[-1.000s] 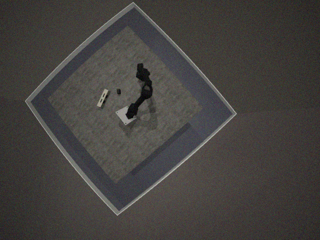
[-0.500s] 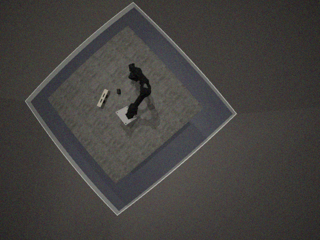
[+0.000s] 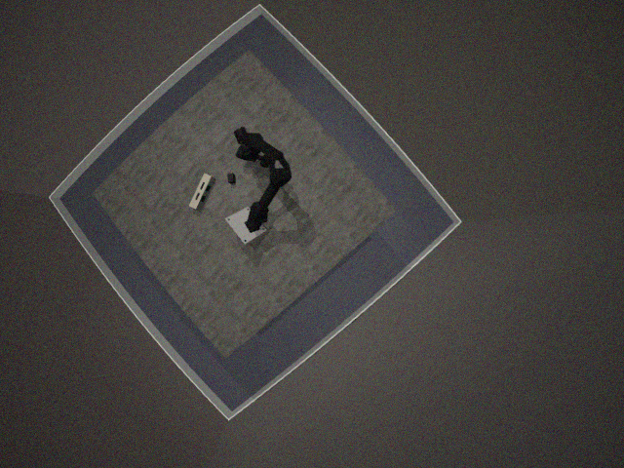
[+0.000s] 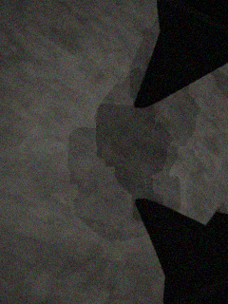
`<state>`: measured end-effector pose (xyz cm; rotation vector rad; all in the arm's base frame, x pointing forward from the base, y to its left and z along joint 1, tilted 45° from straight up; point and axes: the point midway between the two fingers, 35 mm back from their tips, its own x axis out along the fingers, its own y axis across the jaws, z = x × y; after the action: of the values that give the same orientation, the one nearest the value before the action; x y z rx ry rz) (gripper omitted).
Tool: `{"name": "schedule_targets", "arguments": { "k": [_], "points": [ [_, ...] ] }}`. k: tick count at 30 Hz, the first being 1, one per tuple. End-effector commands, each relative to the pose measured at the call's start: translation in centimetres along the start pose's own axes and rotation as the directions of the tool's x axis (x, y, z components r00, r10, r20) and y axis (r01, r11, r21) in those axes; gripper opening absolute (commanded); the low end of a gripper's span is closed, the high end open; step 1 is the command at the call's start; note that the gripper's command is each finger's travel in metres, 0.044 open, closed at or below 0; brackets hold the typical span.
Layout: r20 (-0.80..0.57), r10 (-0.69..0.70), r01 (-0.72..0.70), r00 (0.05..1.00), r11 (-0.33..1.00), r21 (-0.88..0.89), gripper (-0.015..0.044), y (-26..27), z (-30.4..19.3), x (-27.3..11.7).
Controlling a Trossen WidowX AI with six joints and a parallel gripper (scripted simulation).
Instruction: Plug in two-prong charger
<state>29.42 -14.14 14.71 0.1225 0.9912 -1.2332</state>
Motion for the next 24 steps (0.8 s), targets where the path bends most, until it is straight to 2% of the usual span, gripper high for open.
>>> {"name": "schedule_targets", "arguments": {
  "k": [1,24],
  "points": [
    [-0.009,0.016,-0.016,1.0,0.999,-0.052,0.044,1.5,-1.6,-0.3],
    [-0.025,0.081,-0.085,0.996,0.936,-0.34,0.044,8.0,-9.6,-3.2]
  ]
}}
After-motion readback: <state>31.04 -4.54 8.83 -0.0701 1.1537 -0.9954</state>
